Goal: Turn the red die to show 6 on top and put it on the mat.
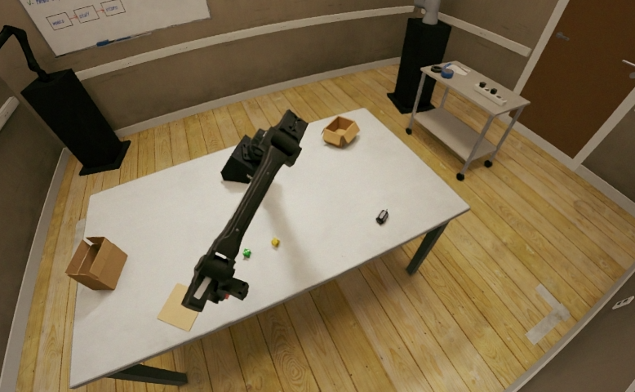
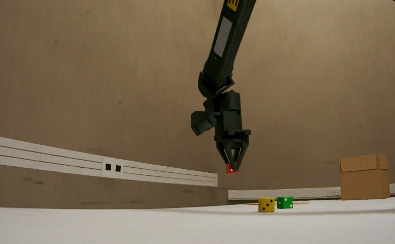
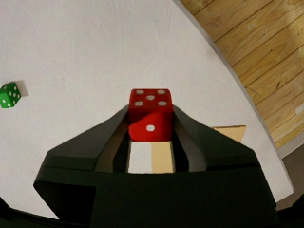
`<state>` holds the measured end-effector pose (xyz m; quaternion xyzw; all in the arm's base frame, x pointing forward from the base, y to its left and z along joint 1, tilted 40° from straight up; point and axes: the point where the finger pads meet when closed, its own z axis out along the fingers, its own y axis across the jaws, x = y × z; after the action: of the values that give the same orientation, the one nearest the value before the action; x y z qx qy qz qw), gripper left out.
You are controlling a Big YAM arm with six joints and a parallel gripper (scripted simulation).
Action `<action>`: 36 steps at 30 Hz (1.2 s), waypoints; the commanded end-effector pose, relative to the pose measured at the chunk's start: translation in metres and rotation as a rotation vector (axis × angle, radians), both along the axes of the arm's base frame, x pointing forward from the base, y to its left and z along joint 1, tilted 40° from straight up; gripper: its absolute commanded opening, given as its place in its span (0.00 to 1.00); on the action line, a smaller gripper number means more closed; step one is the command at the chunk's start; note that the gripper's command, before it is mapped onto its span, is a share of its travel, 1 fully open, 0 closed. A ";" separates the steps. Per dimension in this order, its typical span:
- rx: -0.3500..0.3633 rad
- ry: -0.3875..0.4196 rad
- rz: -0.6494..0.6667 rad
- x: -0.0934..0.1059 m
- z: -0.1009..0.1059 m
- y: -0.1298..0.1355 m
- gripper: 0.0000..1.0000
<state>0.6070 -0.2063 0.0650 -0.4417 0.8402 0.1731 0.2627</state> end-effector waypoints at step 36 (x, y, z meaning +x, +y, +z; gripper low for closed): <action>-0.711 0.394 0.056 -0.015 -0.099 -0.153 0.20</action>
<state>0.5764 -0.3698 -0.0559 -0.5074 0.8585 -0.0080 -0.0737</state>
